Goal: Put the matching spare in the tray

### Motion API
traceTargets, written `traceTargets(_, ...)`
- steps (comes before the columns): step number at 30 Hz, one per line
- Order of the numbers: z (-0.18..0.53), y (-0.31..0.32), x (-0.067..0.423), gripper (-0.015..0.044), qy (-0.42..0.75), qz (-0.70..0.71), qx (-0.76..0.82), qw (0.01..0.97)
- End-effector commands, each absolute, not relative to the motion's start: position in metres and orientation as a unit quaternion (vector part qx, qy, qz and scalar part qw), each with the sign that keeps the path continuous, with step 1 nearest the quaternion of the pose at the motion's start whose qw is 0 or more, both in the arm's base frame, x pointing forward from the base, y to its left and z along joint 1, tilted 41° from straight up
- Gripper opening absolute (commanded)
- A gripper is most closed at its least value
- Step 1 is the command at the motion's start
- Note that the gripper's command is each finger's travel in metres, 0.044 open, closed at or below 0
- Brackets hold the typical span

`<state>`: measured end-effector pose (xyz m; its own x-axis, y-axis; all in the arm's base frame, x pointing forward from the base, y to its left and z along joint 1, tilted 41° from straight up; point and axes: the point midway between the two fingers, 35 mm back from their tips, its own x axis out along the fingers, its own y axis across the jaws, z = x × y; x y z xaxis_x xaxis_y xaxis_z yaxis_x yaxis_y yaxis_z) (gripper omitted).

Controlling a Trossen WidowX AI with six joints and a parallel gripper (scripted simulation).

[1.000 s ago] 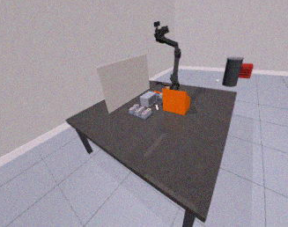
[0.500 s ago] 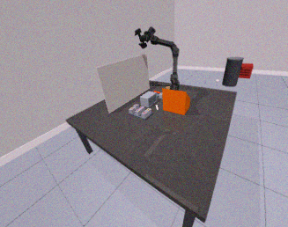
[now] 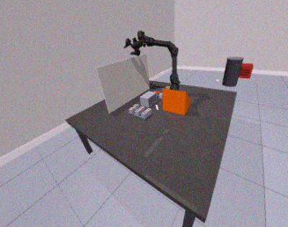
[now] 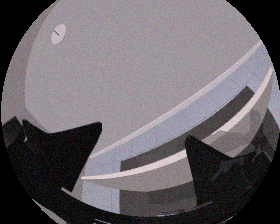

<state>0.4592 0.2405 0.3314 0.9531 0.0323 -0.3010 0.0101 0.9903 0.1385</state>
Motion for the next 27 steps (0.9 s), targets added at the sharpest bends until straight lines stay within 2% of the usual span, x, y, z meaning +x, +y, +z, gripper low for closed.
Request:
traceTargets(1,0.302,0.253,0.446,0.044,0.202,0.038,-0.018,0.978)
traceTargets(7,0.276,0.273,0.428,0.044,0.253,0.063,-0.027,0.965)
traceTargets(16,0.16,0.194,0.425,0.044,0.425,-0.063,-0.134,0.893)
traceTargets(27,0.066,0.074,0.366,0.044,0.625,-0.206,-0.272,0.702)
